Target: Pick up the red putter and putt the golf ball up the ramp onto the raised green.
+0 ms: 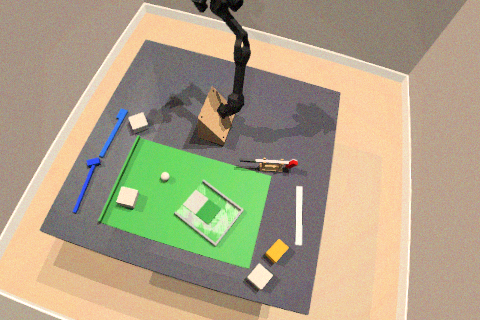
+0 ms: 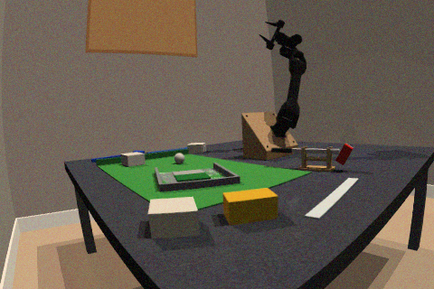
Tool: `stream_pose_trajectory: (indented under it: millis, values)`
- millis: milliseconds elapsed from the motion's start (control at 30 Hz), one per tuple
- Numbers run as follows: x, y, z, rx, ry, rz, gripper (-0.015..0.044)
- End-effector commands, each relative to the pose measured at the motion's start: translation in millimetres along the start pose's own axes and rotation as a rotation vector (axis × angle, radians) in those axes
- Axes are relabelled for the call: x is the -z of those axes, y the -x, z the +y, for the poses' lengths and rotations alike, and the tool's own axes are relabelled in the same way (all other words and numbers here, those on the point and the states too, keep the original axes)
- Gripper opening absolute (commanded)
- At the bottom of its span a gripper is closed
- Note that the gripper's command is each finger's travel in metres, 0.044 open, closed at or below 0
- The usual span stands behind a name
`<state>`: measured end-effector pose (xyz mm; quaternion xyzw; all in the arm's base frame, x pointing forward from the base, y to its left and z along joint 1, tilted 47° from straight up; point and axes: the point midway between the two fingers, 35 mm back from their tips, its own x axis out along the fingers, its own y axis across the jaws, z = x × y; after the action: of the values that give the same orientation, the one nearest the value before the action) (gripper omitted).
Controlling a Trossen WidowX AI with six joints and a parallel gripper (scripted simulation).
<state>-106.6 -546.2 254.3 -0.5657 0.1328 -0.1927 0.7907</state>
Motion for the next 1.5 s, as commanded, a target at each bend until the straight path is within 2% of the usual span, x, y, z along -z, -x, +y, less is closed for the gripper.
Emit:
stream_pose_trajectory:
  millis: [0, 67, 300, 633, 733, 900, 1100, 1300, 1467]
  values:
    - [0, -1, -2, 0.009, -0.003, 0.002, 0.0426]
    - [-3, -9, -14, 0.065, -0.031, 0.008, 0.044]
    - [-46, -117, -11, 0.023, -0.139, -0.138, 0.044]
    - [-154, -254, 28, -0.12, -0.277, -0.324, 0.044]
    - [-165, -261, 32, -0.137, -0.365, -0.328, 0.044]
    - [-238, -307, 66, -0.255, -0.416, -0.41, 0.044]
    - [-328, -336, 112, -0.41, -0.45, -0.501, 0.044]
    - [-426, -336, 164, -0.596, -0.458, -0.597, 0.044]
    - [-501, -311, 206, -0.769, -0.454, -0.672, 0.044]
